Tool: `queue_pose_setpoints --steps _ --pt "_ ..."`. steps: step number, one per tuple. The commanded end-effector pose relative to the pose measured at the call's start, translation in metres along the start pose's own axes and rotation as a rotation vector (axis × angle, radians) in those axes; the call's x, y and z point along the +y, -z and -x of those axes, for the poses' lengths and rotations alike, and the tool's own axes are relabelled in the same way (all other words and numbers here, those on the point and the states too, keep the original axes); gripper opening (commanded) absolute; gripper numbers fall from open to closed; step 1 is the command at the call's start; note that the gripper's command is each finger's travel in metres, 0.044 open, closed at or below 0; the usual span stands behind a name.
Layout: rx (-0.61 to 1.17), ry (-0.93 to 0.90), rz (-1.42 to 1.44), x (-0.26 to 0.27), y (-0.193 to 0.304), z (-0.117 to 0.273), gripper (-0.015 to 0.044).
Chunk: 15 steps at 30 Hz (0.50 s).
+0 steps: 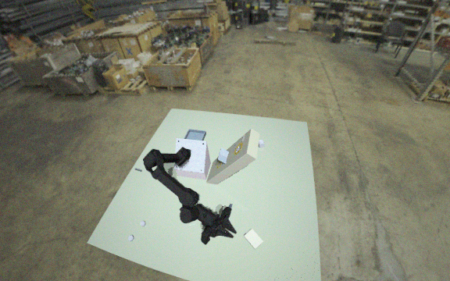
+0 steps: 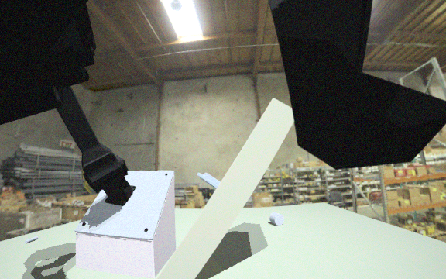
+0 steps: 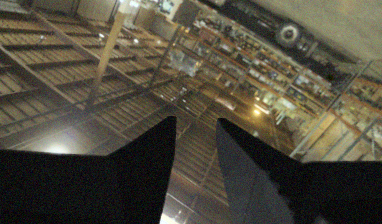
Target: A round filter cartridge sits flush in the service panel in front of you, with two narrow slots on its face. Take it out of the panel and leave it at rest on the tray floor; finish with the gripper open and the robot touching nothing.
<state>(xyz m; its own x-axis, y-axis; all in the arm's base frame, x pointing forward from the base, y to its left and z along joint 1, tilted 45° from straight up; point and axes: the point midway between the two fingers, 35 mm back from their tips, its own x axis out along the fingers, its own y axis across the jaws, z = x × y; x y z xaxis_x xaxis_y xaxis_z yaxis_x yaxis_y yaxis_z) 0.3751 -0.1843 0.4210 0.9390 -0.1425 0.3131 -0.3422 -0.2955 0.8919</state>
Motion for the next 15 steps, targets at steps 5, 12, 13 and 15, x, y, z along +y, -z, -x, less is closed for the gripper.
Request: queue_pose_setpoints --steps 5,12,13,15 --pt "0.013 0.151 0.097 -0.069 0.072 -0.015 0.0104" --pt "0.053 0.308 0.248 -0.129 0.137 -0.004 0.0104" --pt "0.062 0.331 0.274 -0.137 0.147 0.000 0.0104" --pt "0.083 0.376 0.332 -0.152 0.165 0.009 0.0104"
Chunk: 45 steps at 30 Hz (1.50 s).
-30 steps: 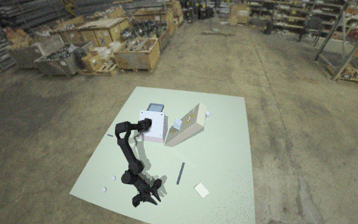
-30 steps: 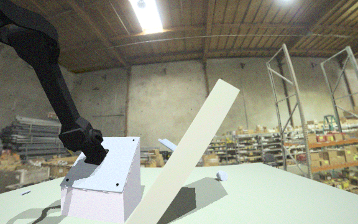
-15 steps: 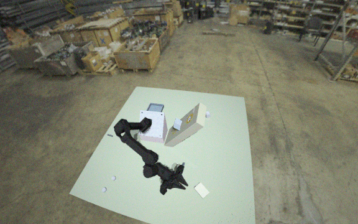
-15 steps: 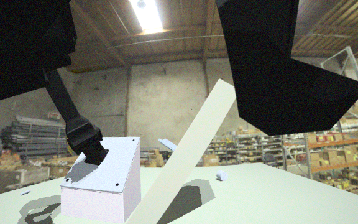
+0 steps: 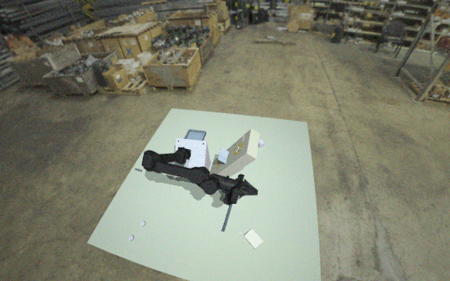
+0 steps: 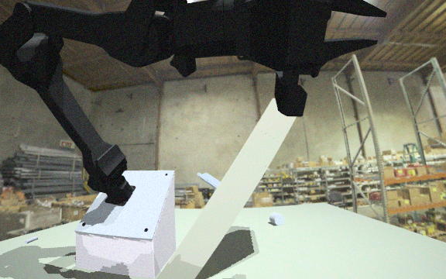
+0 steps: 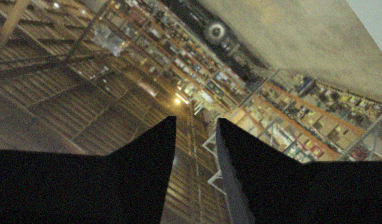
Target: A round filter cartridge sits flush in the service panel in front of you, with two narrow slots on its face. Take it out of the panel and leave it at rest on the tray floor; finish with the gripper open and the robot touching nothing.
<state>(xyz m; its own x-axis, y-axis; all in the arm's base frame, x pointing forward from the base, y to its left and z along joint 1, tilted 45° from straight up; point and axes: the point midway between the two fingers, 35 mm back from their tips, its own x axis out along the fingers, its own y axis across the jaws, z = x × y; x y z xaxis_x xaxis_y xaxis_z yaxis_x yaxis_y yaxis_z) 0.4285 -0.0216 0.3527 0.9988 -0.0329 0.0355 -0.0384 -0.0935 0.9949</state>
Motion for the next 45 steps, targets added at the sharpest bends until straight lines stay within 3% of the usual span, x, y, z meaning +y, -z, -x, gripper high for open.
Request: queue_pose_setpoints --steps 1,6,15,22,28,33,45 --pt "0.035 0.095 0.134 -0.026 0.049 0.008 0.0104" --pt "0.093 0.199 0.321 -0.057 0.102 0.027 0.0104" --pt "0.144 0.365 0.802 -0.111 0.154 0.076 0.0104" --pt "0.144 0.435 1.075 -0.136 0.163 0.100 0.0104" --pt "0.187 0.585 1.615 -0.204 0.155 0.156 0.0104" --pt "0.198 0.607 2.016 -0.228 0.143 0.192 0.0104" --pt "0.198 0.607 2.031 -0.229 0.142 0.193 0.0104"
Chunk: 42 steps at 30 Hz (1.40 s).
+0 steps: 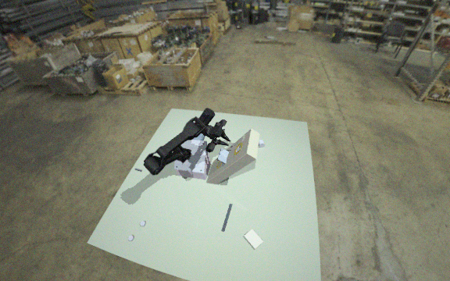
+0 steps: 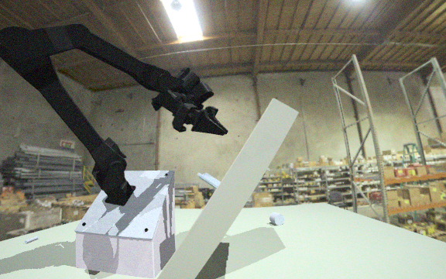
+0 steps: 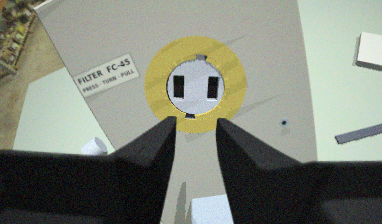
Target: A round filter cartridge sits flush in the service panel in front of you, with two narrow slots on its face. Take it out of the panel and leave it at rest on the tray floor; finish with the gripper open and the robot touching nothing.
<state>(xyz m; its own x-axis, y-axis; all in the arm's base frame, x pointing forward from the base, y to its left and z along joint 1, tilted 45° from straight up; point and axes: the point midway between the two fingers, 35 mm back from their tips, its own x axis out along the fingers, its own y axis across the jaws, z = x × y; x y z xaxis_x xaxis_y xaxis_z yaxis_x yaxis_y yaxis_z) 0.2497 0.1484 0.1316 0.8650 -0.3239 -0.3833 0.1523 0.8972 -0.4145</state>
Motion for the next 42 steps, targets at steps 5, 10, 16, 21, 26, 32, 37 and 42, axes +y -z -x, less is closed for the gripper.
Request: queue_pose_setpoints --steps 5,10,16,21,26,32,37,42 --pt "-0.001 0.006 0.015 0.000 0.001 -0.005 0.0104" --pt "0.004 0.005 0.014 0.001 0.001 -0.013 0.0104" --pt "0.006 0.005 0.013 0.002 0.002 -0.023 0.0104" --pt "0.006 0.004 0.012 0.002 0.001 -0.031 0.0104" --pt "0.004 0.005 0.012 0.001 0.001 -0.039 0.0104" --pt "-0.002 0.006 0.013 0.000 0.000 -0.049 0.0104" --pt "-0.008 0.008 0.014 -0.002 -0.001 -0.055 0.0104" --pt "-0.008 0.008 0.014 -0.001 -0.001 -0.056 0.0104"
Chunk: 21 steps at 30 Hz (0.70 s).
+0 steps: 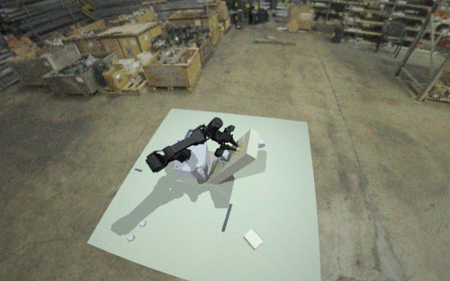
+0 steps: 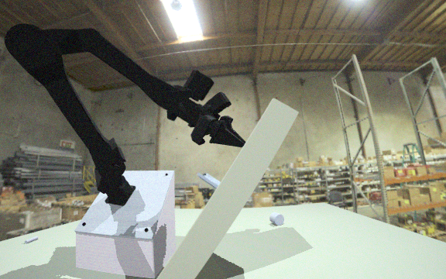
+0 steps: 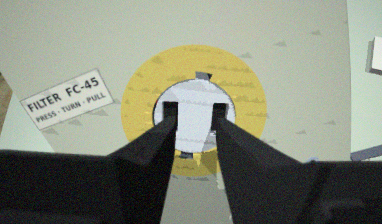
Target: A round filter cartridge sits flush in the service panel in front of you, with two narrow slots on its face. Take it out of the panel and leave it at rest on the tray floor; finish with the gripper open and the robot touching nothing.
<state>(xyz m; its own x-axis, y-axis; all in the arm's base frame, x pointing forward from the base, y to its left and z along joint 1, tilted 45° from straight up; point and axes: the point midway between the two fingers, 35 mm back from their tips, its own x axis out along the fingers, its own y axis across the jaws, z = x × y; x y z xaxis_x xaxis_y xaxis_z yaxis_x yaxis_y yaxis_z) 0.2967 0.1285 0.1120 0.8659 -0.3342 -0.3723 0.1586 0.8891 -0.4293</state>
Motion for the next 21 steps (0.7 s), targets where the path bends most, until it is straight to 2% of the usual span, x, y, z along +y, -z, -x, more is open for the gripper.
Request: queue_pose_setpoints --steps 1,21 --pt "-0.002 -0.006 0.002 0.0013 -0.0005 -0.0009 0.0104" --pt "-0.002 -0.006 0.002 0.0019 -0.0009 -0.0039 0.0104"
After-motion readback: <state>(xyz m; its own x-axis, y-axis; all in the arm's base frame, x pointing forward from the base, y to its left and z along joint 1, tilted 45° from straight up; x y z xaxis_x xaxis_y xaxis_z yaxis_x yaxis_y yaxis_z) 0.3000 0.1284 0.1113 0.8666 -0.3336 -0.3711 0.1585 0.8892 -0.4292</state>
